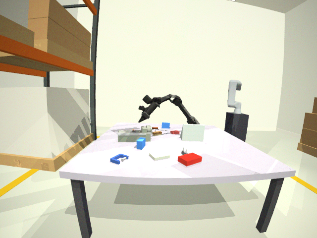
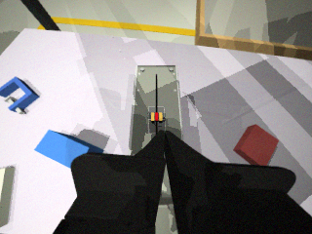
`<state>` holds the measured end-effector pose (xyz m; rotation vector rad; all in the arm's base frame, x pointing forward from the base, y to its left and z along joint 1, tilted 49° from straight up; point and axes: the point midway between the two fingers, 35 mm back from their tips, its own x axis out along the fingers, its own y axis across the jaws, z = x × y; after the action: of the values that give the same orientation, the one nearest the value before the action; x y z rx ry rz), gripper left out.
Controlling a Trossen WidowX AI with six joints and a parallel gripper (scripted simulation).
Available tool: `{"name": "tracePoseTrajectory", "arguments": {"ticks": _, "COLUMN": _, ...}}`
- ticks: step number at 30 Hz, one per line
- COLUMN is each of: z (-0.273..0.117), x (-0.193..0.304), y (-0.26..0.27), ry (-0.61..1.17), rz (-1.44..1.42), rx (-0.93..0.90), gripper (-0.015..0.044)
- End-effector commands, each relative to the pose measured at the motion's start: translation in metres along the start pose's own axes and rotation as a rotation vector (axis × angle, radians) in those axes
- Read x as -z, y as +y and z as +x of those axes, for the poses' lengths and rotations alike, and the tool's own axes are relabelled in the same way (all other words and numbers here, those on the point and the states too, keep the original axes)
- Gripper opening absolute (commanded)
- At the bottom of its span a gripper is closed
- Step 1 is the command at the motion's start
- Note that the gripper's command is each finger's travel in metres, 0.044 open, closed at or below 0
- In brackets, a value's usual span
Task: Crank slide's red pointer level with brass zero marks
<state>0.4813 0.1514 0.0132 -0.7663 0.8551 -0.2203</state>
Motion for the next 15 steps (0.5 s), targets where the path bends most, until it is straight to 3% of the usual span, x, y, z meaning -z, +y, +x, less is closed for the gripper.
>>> {"name": "tracePoseTrajectory", "arguments": {"ticks": 1, "z": 0.0001, "x": 0.0001, "y": -0.0002, "ry": 0.000, "rz": 0.000, "rx": 0.000, "gripper": 0.0053}}
{"name": "tracePoseTrajectory", "arguments": {"ticks": 15, "z": 0.0001, "x": 0.0001, "y": -0.0002, "ry": 0.000, "rz": 0.000, "rx": 0.000, "gripper": 0.0420}}
